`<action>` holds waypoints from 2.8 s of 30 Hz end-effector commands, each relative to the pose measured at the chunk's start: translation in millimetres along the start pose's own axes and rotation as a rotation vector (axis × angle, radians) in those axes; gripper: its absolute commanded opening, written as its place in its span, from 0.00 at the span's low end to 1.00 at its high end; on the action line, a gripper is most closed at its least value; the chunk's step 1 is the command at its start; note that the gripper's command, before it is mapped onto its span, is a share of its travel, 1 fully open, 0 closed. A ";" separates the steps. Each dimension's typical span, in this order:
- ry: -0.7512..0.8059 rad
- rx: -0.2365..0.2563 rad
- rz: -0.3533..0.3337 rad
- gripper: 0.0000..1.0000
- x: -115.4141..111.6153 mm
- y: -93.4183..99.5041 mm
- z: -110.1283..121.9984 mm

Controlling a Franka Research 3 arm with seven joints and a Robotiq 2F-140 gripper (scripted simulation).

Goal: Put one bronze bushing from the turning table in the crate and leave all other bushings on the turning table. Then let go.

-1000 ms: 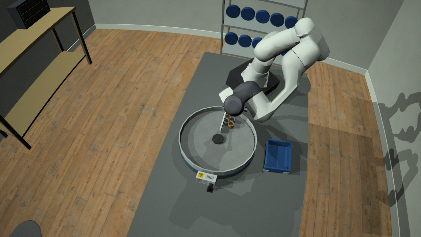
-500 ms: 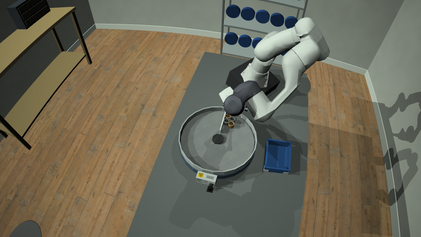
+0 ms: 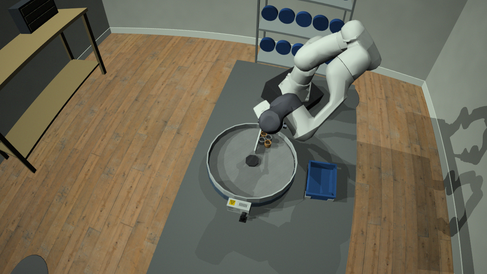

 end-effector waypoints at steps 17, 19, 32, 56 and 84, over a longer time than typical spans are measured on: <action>-0.004 0.001 0.005 0.00 -6.2 9.3 26.5; -0.004 0.001 0.005 0.00 -10.7 14.9 41.4; -0.004 0.001 0.005 0.00 -43.7 55.9 150.8; -0.004 0.001 0.005 0.00 -91.4 115.1 309.0; -0.004 0.001 0.005 0.00 -93.1 117.2 314.6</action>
Point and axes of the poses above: the point where the finger pads meet when closed, its own y axis back along the fingers, its own z axis across the jaws, x = y × z, the point moved 3 cm from there along y, back along the fingers, and after that the axes turned 8 degrees about -y, right-handed, at the moved point
